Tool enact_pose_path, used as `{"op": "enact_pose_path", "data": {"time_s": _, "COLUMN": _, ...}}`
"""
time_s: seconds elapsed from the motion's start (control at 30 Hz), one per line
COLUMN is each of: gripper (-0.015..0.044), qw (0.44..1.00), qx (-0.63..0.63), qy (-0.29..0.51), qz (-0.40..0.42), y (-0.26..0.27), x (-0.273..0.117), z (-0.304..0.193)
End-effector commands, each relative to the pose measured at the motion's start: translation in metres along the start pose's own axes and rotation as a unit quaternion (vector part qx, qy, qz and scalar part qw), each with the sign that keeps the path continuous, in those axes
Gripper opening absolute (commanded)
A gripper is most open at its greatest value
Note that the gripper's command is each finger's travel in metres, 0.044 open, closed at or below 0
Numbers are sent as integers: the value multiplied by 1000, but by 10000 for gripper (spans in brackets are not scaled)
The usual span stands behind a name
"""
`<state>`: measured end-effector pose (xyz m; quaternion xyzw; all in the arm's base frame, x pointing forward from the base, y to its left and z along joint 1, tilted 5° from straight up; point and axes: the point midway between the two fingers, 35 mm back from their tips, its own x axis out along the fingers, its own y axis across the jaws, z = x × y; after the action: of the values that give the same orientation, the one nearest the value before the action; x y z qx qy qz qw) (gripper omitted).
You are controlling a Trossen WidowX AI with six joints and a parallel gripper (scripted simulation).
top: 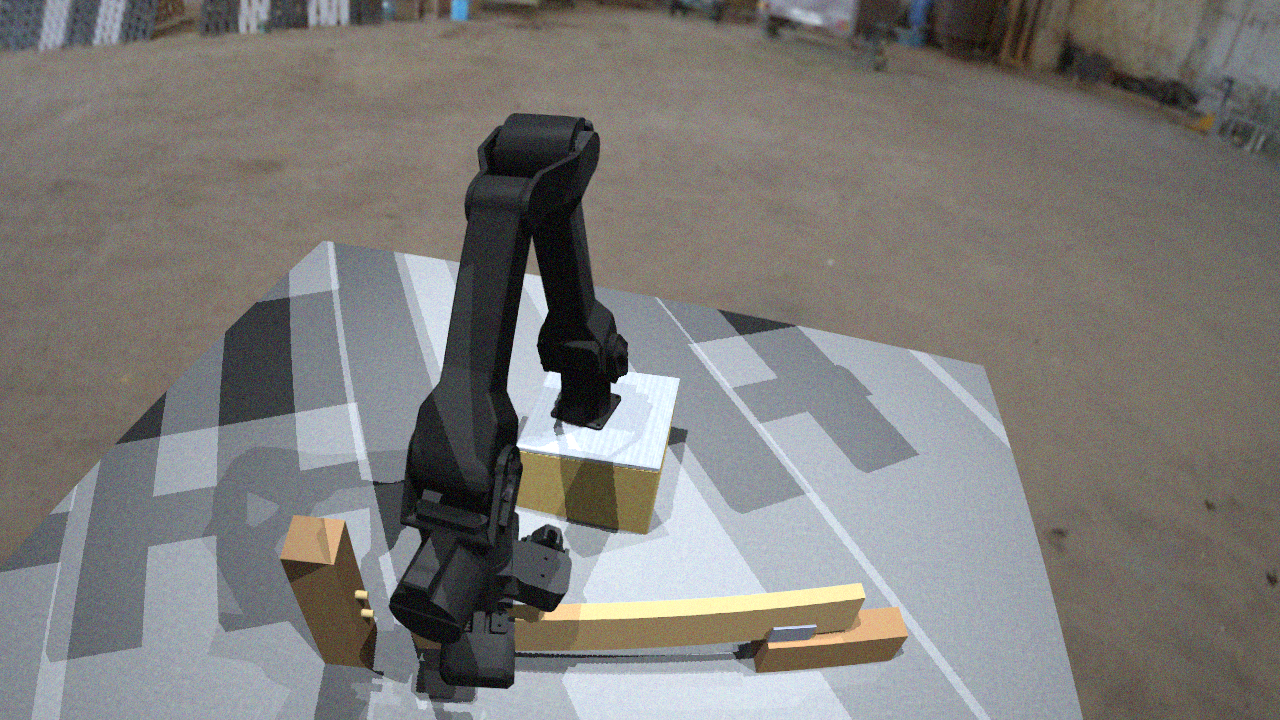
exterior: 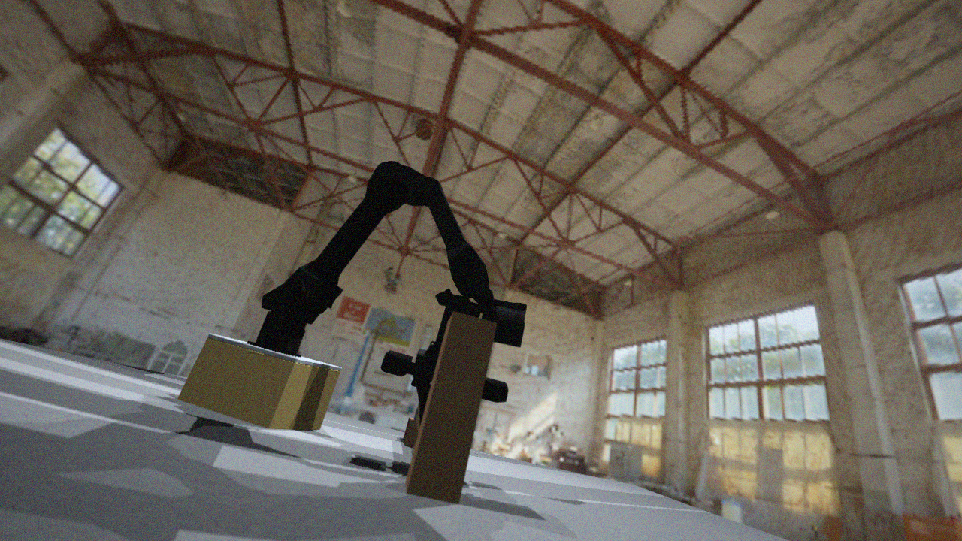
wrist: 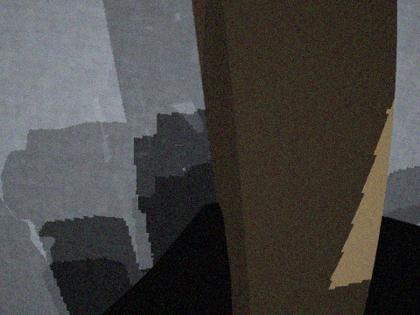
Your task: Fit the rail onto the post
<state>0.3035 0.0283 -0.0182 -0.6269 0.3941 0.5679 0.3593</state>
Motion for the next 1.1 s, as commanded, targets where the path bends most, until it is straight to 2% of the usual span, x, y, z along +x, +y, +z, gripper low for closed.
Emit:
{"op": "enact_pose_path", "data": {"time_s": 0.0, "gripper": 0, "qw": 1000, "qx": 1, "qy": -3, "qz": -8, "y": -3, "x": -7, "z": 0}}
{"op": "enact_pose_path", "data": {"time_s": 1.07, "gripper": 0, "qw": 1000, "qx": 1, "qy": -3, "qz": -8, "y": -3, "x": -23, "z": 0}}
